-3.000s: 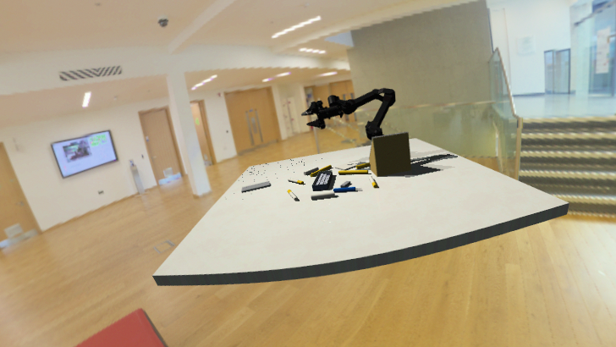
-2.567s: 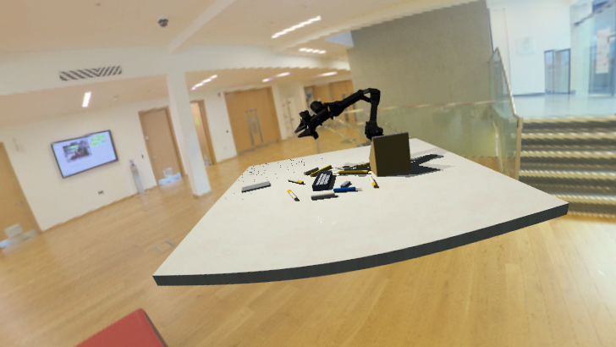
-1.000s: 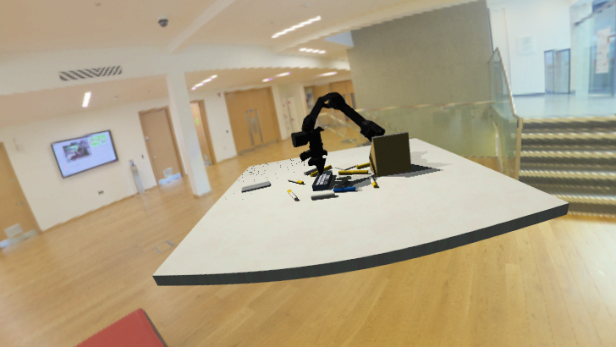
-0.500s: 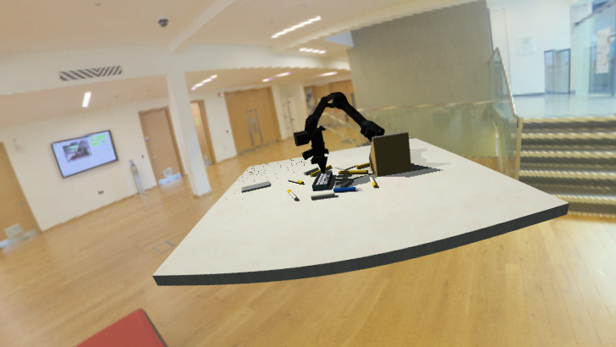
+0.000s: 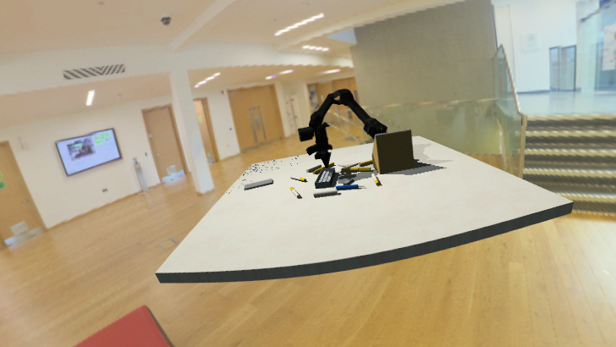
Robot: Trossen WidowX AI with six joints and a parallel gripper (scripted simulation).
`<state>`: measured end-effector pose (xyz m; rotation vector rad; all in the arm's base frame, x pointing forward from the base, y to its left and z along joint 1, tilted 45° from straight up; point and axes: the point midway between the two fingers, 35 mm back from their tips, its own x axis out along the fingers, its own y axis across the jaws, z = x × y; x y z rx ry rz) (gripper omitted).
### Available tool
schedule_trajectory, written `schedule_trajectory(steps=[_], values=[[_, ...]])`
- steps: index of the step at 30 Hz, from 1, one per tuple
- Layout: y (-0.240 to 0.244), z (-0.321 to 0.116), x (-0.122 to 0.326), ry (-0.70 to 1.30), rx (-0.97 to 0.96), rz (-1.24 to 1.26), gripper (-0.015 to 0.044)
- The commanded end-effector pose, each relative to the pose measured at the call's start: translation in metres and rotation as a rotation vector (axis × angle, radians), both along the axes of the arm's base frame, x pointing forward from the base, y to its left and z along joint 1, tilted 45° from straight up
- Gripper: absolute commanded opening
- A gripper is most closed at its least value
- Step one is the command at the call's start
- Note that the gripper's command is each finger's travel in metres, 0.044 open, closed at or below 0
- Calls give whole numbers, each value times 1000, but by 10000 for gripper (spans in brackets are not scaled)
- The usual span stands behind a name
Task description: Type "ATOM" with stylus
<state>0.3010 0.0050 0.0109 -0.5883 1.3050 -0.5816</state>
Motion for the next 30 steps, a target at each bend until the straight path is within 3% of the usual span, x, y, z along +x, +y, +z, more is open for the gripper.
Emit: schedule_trajectory(steps=[1,5,19,26,30], values=[[4,-3,-5,-7,1,3,0],[17,-22,-28,-7,1,3,0],[18,-23,-28,-6,2,3,0],[72,-73,-23,-8,6,3,0],[73,-75,-23,-8,6,3,0]])
